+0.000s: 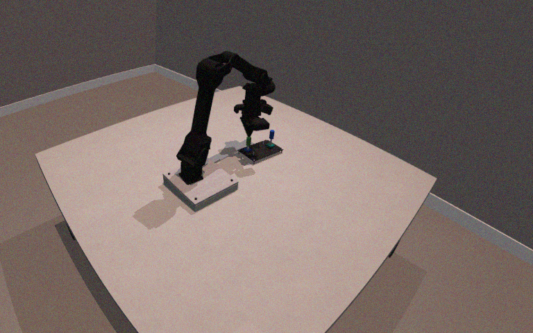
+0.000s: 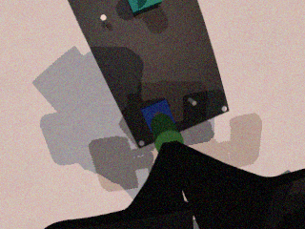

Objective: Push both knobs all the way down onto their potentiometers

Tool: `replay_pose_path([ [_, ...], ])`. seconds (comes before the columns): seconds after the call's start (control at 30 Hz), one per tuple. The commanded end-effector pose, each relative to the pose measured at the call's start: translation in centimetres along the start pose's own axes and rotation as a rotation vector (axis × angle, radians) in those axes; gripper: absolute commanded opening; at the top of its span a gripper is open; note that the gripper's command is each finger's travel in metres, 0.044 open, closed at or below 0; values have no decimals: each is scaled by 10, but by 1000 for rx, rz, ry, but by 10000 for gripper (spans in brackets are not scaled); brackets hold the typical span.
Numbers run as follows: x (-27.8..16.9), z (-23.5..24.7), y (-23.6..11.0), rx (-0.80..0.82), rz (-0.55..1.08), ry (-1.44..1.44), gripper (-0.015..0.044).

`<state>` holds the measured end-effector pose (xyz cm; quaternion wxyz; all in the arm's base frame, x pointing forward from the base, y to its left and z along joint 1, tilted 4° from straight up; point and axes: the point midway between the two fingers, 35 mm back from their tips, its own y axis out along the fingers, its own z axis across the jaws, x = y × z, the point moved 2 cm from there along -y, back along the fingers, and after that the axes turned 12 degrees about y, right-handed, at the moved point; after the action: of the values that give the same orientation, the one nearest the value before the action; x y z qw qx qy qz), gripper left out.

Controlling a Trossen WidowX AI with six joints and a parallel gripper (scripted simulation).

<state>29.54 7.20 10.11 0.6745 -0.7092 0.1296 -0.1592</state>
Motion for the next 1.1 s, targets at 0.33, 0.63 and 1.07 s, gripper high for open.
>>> replay_pose_path([
  [0.33,0,-1,4,-4,-3,-4,0],
  [0.63,1,-1,6,-4,-3,-4,0],
  [1.07,0,-1,5,-4,-3,-4,0],
])
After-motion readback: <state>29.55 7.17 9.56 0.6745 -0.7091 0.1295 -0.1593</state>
